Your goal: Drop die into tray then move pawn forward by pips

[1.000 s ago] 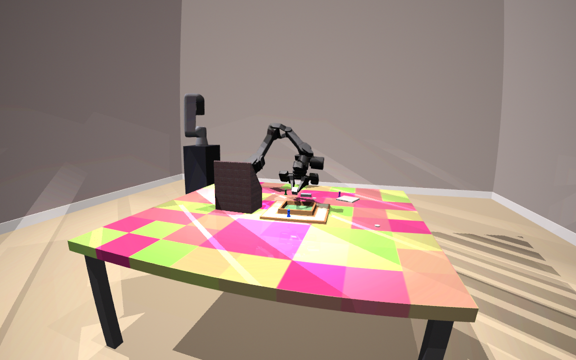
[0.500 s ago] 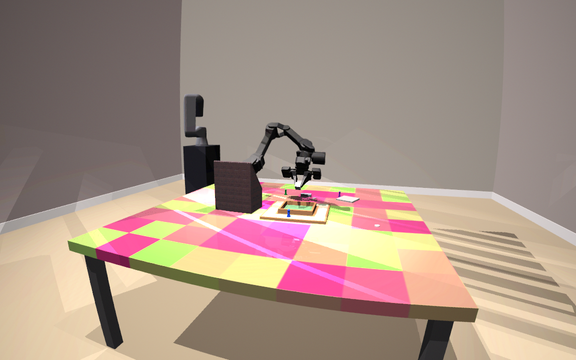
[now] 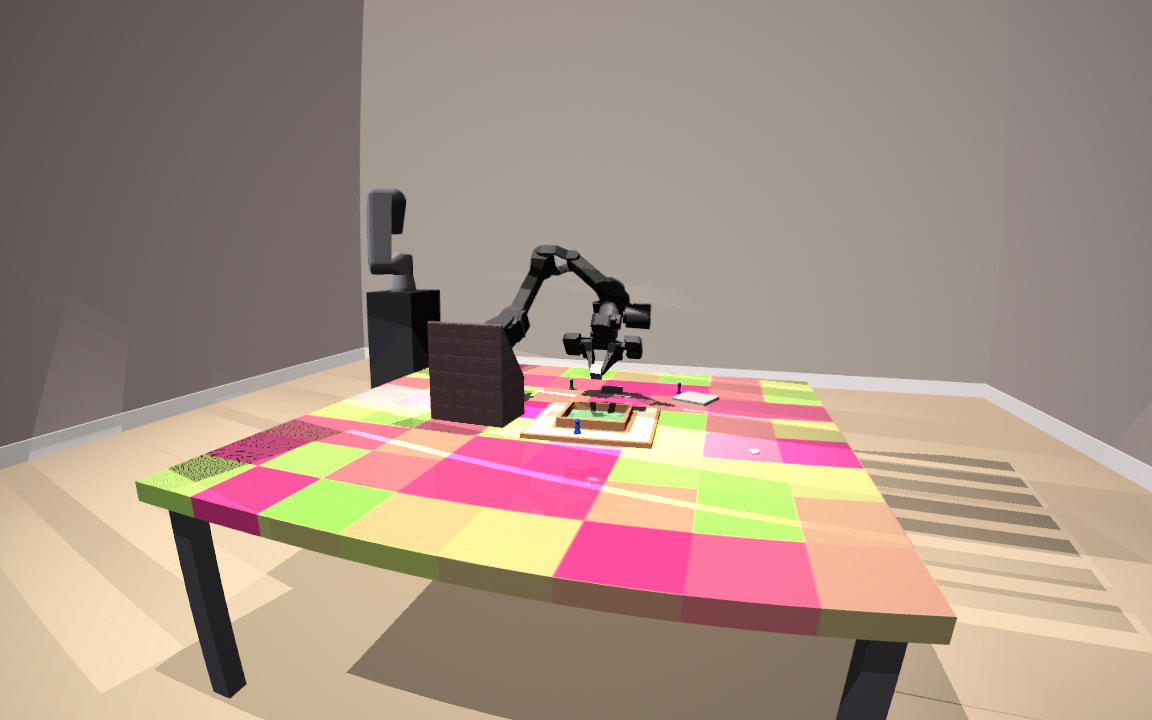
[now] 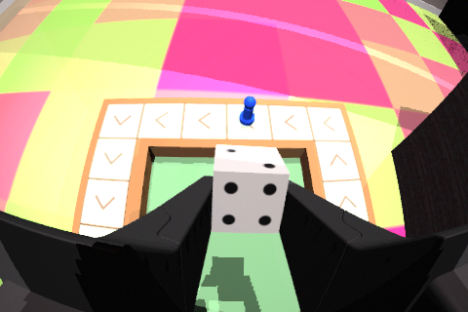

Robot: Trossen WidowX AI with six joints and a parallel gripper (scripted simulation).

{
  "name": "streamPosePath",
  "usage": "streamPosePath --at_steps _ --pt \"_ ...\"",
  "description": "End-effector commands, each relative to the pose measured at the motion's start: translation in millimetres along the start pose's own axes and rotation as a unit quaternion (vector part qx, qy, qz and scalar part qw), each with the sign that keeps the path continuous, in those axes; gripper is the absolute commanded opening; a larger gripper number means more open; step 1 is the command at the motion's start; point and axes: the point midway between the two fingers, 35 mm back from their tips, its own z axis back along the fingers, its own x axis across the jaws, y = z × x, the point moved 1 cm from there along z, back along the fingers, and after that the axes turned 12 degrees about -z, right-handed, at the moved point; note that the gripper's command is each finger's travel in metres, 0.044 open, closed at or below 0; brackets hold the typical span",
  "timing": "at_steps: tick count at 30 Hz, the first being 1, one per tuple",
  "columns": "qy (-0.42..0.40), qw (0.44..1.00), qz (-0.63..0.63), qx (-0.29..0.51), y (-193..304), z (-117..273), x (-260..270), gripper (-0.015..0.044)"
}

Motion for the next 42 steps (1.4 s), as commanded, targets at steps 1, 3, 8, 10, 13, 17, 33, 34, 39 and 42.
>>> streamPosePath --at_steps 1,3,8,10,13,17,33,34,39,42 --pt "-0.003 1.0 0.001 -0.002 -0.9 1.5 0.6 0.0" --pt "-0.003 1.0 0.001 -0.002 -0.9 1.5 0.6 0.0" --pt "-0.003 1.0 0.001 -0.002 -0.9 1.5 0.6 0.0" --pt "-0.003 1.0 0.001 -0.002 -0.9 1.5 0.6 0.0" --pt "-0.003 1.0 0.001 -0.002 -0.9 1.5 0.6 0.0" --pt "-0.003 1.0 0.001 -0.002 -0.9 1.5 0.6 0.0" --pt "0.0 1.0 0.0 0.0 0.0 0.1 0.0 0.0" --pt "0.0 1.0 0.0 0.0 0.0 0.1 0.0 0.0026" --pt "0.0 1.0 0.0 0.0 0.0 0.1 0.0 0.0157" --pt "0.0 1.0 0.0 0.0 -1.6 1.5 0.5 0.0236"
